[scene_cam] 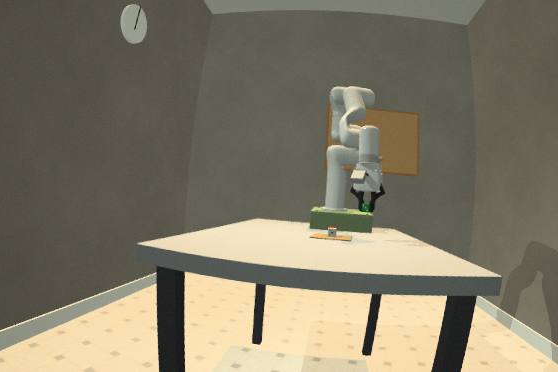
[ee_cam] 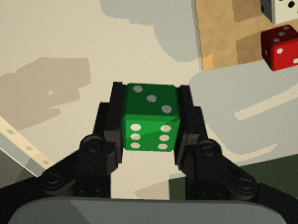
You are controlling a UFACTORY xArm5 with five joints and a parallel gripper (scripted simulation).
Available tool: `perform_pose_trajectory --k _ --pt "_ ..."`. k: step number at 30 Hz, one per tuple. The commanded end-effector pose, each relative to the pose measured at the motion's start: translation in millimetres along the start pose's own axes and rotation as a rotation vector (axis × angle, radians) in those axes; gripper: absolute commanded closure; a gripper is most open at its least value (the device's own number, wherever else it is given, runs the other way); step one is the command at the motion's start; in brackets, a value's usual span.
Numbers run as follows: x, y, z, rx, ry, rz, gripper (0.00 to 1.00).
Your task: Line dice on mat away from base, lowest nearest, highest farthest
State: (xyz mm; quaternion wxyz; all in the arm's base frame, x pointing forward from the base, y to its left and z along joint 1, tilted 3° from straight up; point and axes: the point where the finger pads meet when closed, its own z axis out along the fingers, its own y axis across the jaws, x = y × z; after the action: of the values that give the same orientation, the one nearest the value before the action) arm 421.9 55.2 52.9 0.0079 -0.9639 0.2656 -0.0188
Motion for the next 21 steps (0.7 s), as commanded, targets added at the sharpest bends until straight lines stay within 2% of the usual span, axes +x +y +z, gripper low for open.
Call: perform_pose_trajectory --k 1,2,4,7,10,21 --pt "29 21 -3.1 0.0 0.006 -0.109 0.73" --pt "40 31 -3.8 -0.002 0.007 -0.155 0.73" --pt "40 31 -3.8 -0.002 0.007 -0.155 0.73" --pt "70 62 -6.1 -0.006 0.009 -0.29 0.73" --pt "87 84 -7.6 -0.009 0.01 -0.375 0.73" --pt "91 88 -7.9 -0.009 0.01 -0.393 0.73"
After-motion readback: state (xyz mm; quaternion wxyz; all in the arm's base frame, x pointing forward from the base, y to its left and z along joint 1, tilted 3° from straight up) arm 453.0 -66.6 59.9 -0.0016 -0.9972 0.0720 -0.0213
